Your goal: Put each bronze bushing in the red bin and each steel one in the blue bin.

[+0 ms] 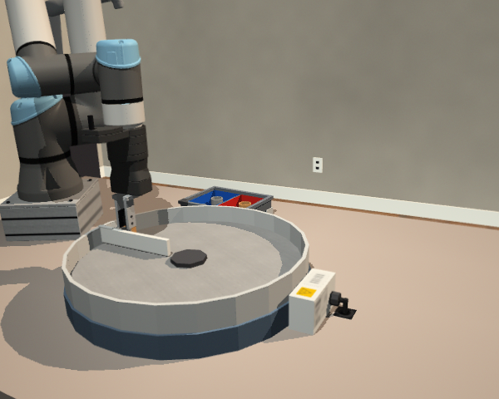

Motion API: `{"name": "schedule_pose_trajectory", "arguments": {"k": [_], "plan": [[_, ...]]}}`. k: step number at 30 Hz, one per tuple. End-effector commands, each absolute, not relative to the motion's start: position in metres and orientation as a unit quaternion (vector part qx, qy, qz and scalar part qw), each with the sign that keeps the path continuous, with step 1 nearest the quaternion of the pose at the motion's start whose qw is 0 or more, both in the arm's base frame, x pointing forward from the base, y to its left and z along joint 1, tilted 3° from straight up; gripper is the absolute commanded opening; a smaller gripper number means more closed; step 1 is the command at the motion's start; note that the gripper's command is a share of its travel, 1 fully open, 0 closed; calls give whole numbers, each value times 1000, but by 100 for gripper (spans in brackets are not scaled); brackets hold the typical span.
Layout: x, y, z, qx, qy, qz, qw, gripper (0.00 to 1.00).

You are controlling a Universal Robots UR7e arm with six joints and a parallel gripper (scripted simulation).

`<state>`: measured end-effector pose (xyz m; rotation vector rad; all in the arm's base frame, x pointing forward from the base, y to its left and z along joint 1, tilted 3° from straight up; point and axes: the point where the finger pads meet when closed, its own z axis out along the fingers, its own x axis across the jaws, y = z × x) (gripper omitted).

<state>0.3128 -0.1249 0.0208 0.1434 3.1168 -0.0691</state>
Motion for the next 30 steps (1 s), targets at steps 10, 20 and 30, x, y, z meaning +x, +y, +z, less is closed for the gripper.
{"name": "schedule_pose_trajectory", "arguments": {"k": [10,20,30], "plan": [[313,-126,13,46,999,-23,11,40],[314,-126,6,46,999,-23,11,40],[314,-126,0,46,999,-23,11,40]]}}
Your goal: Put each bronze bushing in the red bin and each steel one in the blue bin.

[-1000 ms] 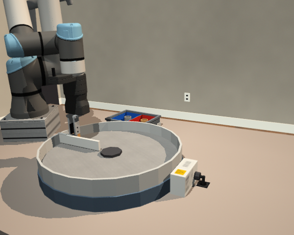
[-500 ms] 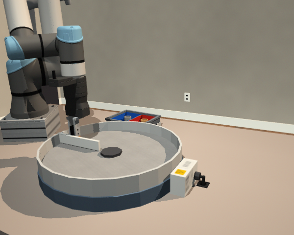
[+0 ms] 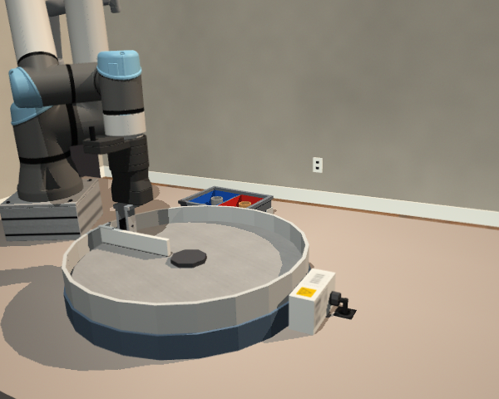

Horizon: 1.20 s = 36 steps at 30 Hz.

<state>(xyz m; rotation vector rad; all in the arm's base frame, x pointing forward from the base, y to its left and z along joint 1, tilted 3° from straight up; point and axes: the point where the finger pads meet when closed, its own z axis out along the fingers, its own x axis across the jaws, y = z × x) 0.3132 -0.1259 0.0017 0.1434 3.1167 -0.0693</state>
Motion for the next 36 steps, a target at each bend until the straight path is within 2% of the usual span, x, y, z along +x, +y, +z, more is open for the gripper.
{"name": "schedule_pose_trajectory", "arguments": {"k": [1,17,18,36], "plan": [[314,-126,-2,46,999,-23,11,40],[314,-127,-7,46,999,-23,11,40],[314,-127,-7,46,999,-23,11,0],[314,-127,-7,46,999,-23,11,0]]}}
